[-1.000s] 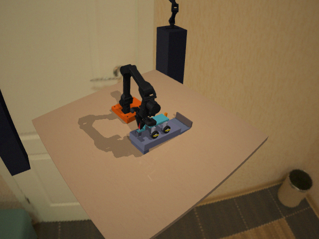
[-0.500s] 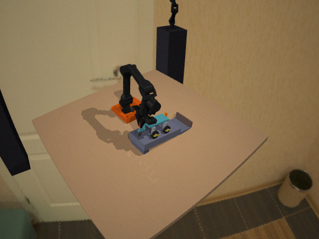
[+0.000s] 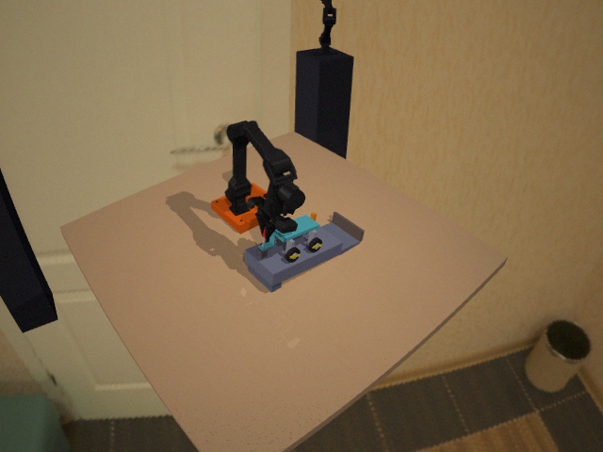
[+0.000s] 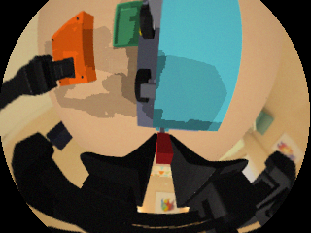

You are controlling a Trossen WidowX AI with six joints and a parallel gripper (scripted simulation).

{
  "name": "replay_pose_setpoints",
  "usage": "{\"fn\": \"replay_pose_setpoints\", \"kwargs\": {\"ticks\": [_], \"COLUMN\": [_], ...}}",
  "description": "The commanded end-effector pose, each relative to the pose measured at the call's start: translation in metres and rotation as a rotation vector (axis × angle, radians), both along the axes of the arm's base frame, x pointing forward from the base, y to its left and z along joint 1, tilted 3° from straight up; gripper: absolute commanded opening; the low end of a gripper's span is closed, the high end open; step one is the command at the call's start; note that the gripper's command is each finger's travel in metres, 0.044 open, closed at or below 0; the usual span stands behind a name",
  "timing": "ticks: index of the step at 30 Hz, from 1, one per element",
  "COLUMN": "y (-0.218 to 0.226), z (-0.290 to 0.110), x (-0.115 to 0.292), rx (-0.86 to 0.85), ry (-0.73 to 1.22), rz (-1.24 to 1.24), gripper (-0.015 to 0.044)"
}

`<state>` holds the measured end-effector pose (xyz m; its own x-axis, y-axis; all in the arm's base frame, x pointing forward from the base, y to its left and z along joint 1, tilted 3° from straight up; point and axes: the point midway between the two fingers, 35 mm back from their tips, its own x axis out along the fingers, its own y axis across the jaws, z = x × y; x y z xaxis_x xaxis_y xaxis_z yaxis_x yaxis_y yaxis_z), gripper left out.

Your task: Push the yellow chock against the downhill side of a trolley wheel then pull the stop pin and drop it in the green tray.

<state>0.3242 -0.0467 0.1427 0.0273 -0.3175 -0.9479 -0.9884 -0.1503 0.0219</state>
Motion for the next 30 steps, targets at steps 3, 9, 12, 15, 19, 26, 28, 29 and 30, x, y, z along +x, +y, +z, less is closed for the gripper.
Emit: {"fn": "replay_pose_setpoints", "kwargs": {"ticks": [3,9,12,15,19,26,28,29,30], "y": [0.000,0.001,0.002,0.002,0.002,0.002,0.002,0.002,0.002], "z": [0.006,0.009,0.011,0.012,0.014,0.017,0.017,0.018,0.018], "x": [0.001,0.000,0.000,0.000,0.001,0.000,0.001,0.001,0.001], "rx": [-0.003,-0.003,-0.003,-0.003,-0.003,-0.003,-0.003,-0.003,-0.003], "ry": [-0.007,-0.007,-0.007,-0.007,-0.007,-0.007,-0.007,-0.007,-0.007], "rz": [-0.006,-0.006,-0.006,-0.006,-0.006,-0.006,-0.006,-0.006,-0.006], "gripper": [0.0000,0.0000,0.0000,0.0000,0.0000,0.0000,0.0000,0.0000,0.0000]}}
